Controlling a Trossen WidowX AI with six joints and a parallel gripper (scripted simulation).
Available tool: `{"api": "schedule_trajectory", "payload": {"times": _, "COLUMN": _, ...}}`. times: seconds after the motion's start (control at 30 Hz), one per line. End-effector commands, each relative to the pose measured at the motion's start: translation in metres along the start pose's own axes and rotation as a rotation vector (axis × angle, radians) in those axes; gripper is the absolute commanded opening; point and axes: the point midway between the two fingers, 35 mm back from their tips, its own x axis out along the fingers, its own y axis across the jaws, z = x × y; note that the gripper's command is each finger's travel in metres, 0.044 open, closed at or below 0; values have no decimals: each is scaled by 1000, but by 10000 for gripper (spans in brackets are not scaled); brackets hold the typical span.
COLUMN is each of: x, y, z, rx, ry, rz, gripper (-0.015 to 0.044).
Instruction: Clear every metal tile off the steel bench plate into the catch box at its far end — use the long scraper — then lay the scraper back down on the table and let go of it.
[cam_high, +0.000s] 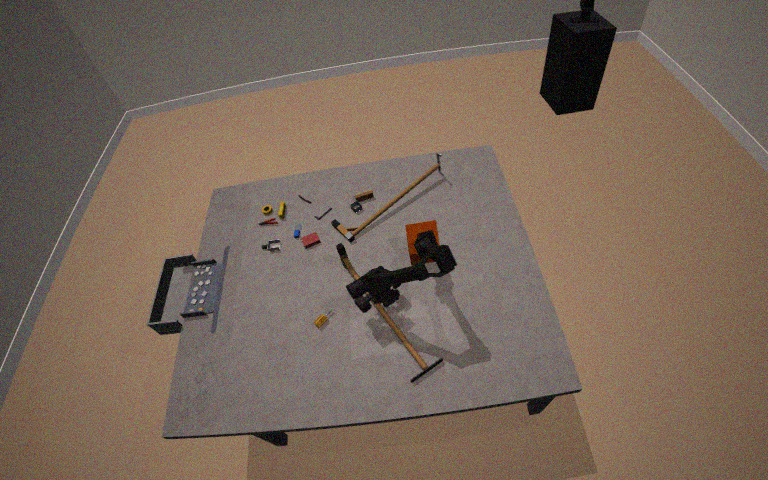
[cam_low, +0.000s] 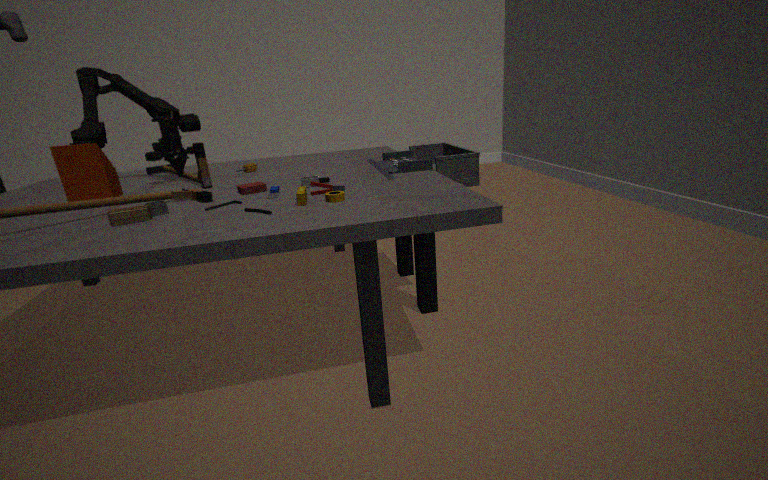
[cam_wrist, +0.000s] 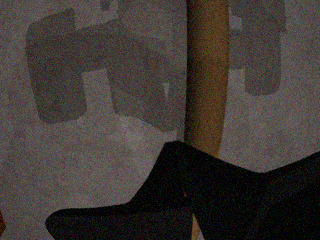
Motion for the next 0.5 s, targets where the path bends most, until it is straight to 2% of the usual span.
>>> {"api": "schedule_trajectory", "payload": {"times": 0.0, "x": 1, "y": -5, "z": 0, "rx": -2, "ry": -1, "rz": 0, "gripper": 0}}
{"api": "schedule_trajectory", "payload": {"times": 0.47, "x": 2, "y": -19, "z": 0, "rx": -3, "ry": -1, "rz": -1, "gripper": 0}}
